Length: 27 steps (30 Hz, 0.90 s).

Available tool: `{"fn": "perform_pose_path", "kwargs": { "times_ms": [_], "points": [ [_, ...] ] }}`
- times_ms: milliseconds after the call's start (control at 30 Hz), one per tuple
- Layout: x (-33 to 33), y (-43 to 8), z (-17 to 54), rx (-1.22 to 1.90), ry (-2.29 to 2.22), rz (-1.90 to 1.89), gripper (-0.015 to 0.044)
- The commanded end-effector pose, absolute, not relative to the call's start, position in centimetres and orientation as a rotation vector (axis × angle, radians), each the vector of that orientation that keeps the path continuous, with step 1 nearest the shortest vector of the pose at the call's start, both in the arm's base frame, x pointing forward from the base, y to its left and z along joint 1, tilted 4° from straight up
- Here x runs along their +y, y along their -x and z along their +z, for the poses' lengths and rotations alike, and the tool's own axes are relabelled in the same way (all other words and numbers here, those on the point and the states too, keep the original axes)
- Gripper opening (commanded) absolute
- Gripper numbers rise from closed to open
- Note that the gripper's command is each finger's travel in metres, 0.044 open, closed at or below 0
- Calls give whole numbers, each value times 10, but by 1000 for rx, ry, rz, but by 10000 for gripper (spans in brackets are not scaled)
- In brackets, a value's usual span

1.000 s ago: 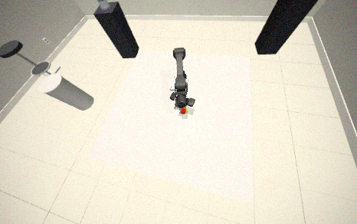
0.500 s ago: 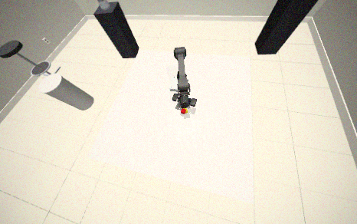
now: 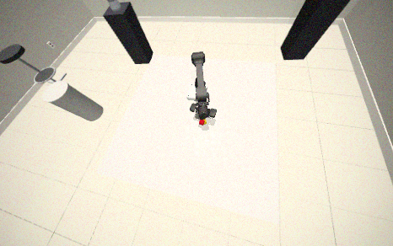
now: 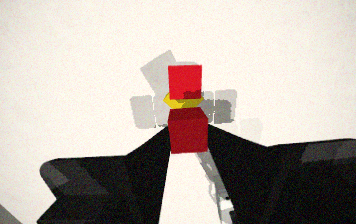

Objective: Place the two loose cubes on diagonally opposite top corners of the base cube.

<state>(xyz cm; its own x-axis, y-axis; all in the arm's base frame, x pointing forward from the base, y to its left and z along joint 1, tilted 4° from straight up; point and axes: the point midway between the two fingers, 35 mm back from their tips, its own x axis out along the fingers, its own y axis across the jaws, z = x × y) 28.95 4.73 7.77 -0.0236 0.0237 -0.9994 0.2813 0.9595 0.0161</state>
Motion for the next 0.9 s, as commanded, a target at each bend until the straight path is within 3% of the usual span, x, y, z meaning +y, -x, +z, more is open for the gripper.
{"fn": "perform_pose_path", "kwargs": {
  "times_ms": [0, 867],
  "points": [
    [48, -288, 69, 1595, -241, -209, 105],
    [49, -288, 49, 1595, -241, -209, 105]
  ]
}}
